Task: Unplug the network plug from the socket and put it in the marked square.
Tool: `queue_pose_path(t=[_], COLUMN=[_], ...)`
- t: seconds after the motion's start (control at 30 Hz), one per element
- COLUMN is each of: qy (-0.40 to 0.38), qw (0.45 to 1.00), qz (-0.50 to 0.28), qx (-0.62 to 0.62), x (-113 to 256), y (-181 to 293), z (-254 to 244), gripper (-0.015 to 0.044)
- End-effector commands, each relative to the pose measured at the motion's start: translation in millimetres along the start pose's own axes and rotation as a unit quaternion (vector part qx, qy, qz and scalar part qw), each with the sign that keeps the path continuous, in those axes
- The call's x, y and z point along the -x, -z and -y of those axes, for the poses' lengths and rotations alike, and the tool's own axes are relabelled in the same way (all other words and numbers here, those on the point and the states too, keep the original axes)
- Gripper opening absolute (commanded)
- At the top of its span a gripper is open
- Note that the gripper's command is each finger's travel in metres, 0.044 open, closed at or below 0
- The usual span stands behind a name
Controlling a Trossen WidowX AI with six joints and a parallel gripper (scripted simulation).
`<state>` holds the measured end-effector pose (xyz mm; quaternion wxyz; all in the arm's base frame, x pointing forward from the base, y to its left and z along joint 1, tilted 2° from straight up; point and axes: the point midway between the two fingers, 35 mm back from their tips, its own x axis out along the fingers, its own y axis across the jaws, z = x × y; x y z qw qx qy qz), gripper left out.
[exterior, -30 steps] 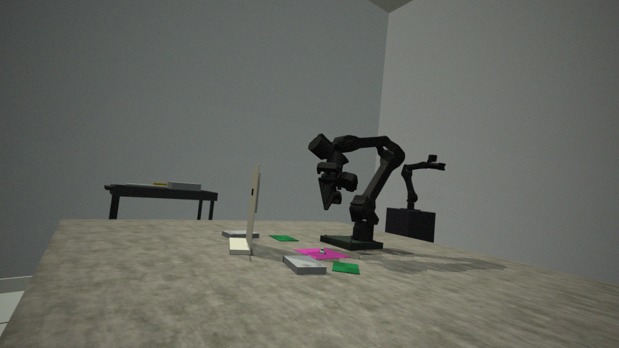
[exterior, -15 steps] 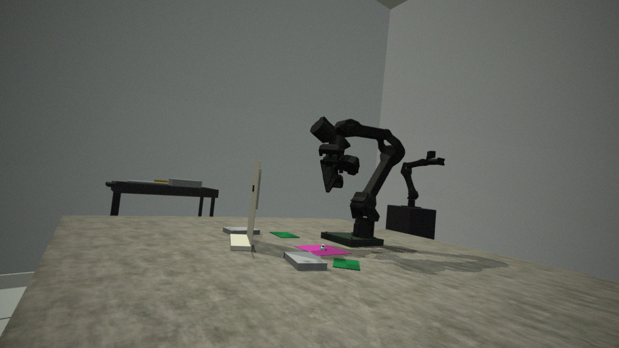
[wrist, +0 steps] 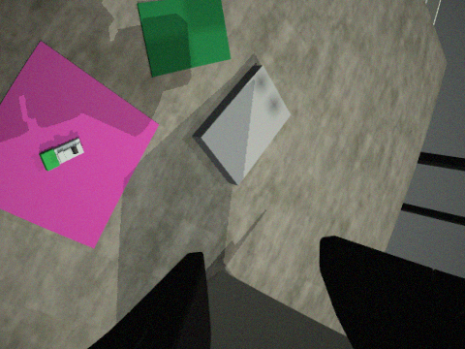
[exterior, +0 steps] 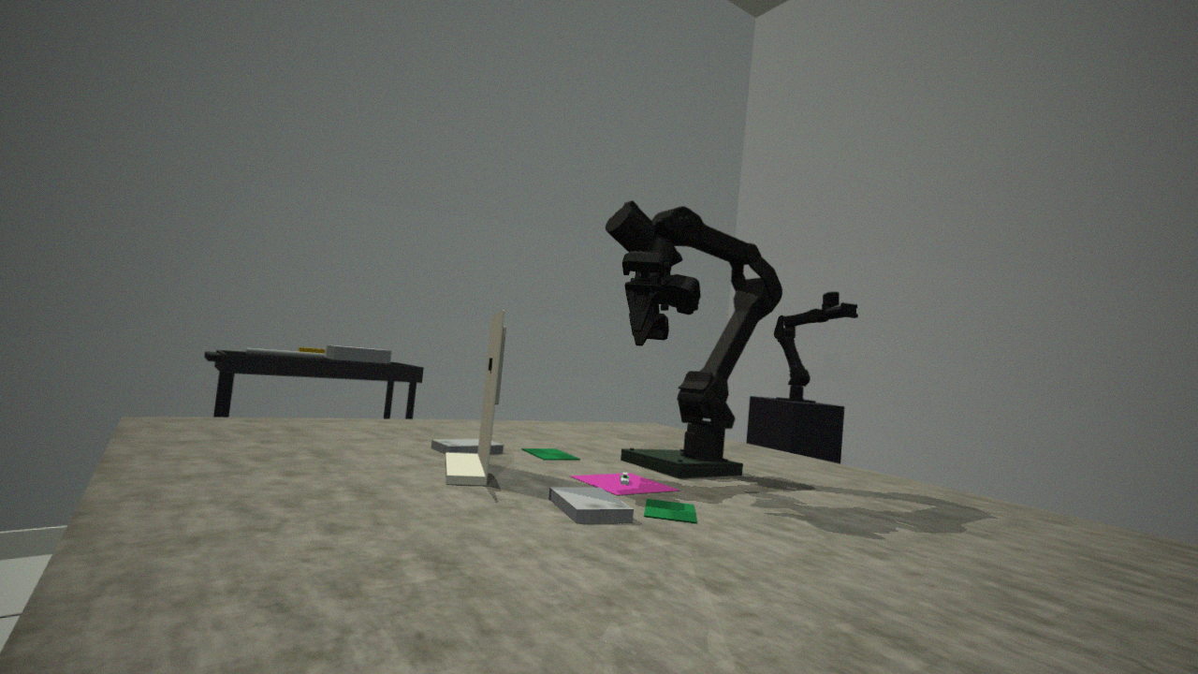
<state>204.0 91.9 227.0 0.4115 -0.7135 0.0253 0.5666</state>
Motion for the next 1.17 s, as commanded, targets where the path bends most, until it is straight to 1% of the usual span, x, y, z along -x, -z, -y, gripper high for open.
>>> queue_pose_path(t=[0.0,0.37,1.13], qy=[-0.004,-0.004,-0.004], qw=[1.0,1.0,1.0], qz=[0.001,0.001,0.001], qx=[-0.003,-0.003,-0.003], x=[5.2,5.2,5.2], y=[-0.5,-0.5,-0.5], z=[2.4,2.4,2.4], gripper=[0.0156,0.044,0.044])
